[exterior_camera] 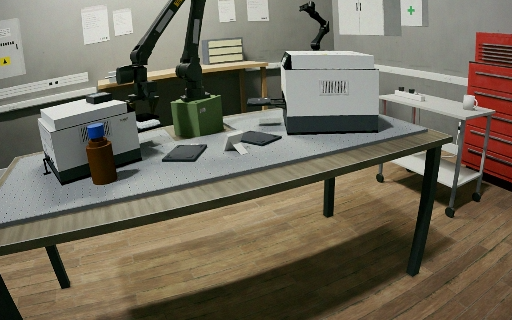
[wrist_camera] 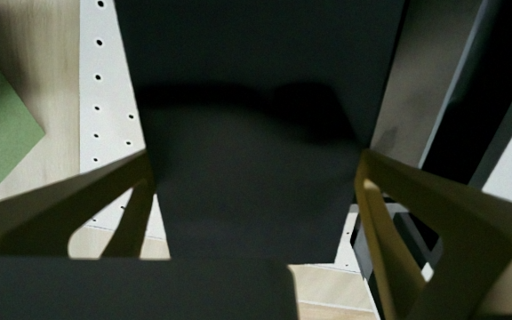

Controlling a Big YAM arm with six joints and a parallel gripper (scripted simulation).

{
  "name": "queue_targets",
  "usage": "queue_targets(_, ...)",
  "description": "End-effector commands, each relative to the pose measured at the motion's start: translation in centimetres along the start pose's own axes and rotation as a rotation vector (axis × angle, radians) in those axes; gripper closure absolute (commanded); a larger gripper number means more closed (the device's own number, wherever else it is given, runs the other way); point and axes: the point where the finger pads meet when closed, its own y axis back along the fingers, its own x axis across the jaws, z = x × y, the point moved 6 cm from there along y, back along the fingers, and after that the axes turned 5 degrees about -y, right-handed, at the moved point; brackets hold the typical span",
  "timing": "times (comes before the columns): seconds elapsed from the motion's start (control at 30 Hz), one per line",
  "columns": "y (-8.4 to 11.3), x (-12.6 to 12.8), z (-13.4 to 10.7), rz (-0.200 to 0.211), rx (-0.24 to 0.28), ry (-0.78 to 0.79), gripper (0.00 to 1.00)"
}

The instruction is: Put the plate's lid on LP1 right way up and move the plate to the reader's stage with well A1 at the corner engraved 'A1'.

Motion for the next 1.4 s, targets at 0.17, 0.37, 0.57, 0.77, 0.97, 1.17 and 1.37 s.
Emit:
queue_targets(0.17, -0.7, 0.3, 0.2, 0.017, 0.001, 0.014, 0.15)
queue_targets(0.37, 0.2, -0.4, 0.2, -0.003, 0.0, 0.014, 0.15)
queue_targets(0.57, 1.4, -1.5, 0.3, -0.034, -0.002, 0.014, 0.15)
queue_targets(0.77, 1.9, -2.2, 0.4, -0.07, -0.005, 0.015, 0.15)
queue_targets(0.97, 1.4, -2.0, 0.3, -0.049, -0.003, 0.015, 0.15)
queue_targets(1.17, 0.8, -1.6, 0.3, -0.016, -0.001, 0.015, 0.15)
queue_targets(1.37, 1.6, -1.7, 0.3, -0.022, -0.001, 0.015, 0.15)
